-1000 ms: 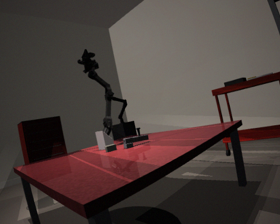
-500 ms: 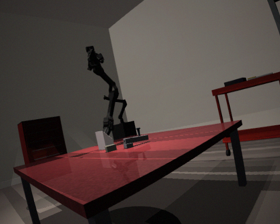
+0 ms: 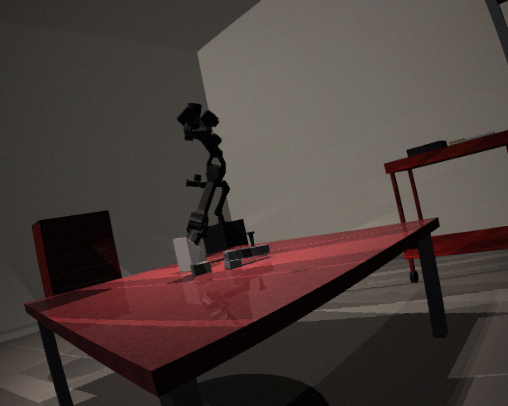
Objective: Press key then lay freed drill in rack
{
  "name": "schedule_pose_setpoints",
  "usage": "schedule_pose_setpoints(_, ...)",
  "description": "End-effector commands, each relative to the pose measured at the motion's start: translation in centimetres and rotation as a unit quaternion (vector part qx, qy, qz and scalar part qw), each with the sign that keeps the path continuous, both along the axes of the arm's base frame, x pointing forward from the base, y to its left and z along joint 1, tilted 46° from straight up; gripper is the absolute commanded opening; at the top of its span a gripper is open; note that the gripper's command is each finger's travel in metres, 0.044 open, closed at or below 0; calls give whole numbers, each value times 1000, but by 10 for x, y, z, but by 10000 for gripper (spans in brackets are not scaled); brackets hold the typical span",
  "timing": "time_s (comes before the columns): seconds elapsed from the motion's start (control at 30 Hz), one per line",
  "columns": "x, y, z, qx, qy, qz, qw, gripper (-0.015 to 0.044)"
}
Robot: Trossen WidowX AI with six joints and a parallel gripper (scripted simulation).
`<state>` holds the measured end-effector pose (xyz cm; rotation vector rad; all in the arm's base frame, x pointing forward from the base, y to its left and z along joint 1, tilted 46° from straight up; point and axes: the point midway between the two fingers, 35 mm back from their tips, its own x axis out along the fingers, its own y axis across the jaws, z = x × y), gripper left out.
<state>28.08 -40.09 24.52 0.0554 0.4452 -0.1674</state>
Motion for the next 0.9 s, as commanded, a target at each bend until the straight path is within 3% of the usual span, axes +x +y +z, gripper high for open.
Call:
schedule_pose_setpoints(0.0, 26, 45, -26, 89, 34, 22, 995, 0)
schedule_pose_setpoints(0.33, 64, 199, -92, 315, 190, 86, 926, 0)
schedule_pose_setpoints(0.67, 30, 353, -127, 455, 407, 113, 784, 0)
schedule_pose_setpoints(0.87, 21, 371, -129, 465, 439, 112, 760, 0)
